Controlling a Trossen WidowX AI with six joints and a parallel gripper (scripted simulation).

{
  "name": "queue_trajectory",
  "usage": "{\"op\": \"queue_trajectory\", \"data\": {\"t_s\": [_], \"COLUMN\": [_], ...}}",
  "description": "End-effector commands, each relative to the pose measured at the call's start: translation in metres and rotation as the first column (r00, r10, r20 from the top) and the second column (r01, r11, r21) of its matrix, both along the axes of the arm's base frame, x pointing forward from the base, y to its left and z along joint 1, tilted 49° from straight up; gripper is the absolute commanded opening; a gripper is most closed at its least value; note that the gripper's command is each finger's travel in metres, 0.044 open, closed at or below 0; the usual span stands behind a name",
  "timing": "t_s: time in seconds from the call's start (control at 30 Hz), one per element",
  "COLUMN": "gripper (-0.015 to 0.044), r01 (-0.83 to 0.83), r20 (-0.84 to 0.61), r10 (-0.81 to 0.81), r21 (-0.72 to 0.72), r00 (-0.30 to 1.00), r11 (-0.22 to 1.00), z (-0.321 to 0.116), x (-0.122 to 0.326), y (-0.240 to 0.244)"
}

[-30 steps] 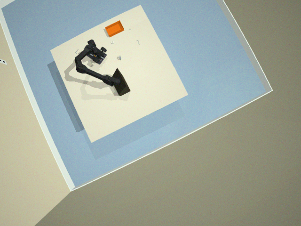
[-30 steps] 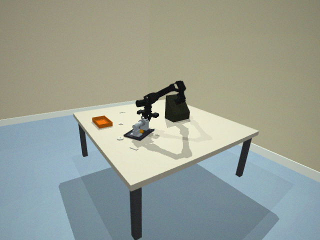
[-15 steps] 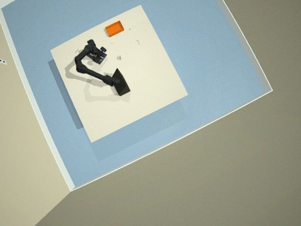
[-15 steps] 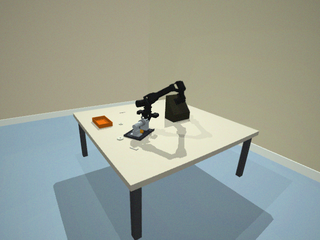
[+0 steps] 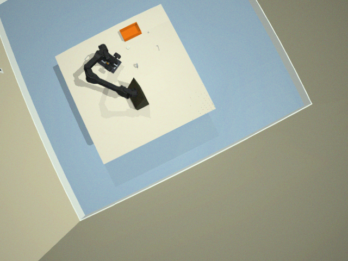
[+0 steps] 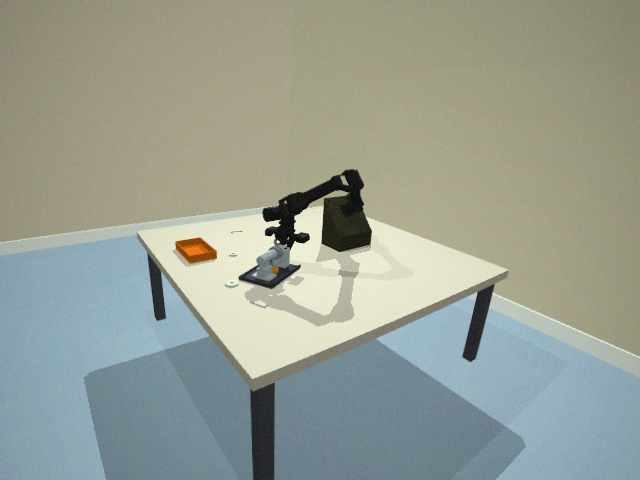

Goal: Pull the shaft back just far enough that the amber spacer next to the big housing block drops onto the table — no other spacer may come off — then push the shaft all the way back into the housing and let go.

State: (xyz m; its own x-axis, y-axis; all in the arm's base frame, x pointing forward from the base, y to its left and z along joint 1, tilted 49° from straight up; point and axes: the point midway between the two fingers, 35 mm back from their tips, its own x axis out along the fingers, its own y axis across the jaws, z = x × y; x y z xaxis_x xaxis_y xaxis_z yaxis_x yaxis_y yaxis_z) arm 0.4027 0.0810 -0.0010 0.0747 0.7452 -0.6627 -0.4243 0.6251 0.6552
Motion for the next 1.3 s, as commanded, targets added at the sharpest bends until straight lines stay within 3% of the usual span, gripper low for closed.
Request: {"op": "queue_trajectory", "data": {"t_s": [0.0, 0.23, 0.63, 0.8, 1.1, 1.27], "gripper": [0.0000, 0.0000, 0.0315, 0.0440, 0.0440, 0.0440], "r01": [0.003, 0.003, -0.001, 0.002, 0.003, 0.003], "r20": [0.006, 0.006, -0.001, 0.003, 0.005, 0.003], "r10": [-0.003, -0.003, 0.001, -0.002, -0.003, -0.003], "r21": [0.006, 0.006, 0.000, 0.000, 0.003, 0.002], "r00": [1.000, 1.000, 1.000, 1.000, 1.000, 1.000], "r11": [1.000, 1.000, 1.000, 1.000, 1.000, 1.000], "z": [0.002, 0.002, 0.000, 0.023, 0.039, 0.033], "x": [0.003, 0.003, 0.000, -0.002, -0.009, -0.042], "y": [0.000, 0.000, 0.000, -0.027, -0.045, -0.048]}}
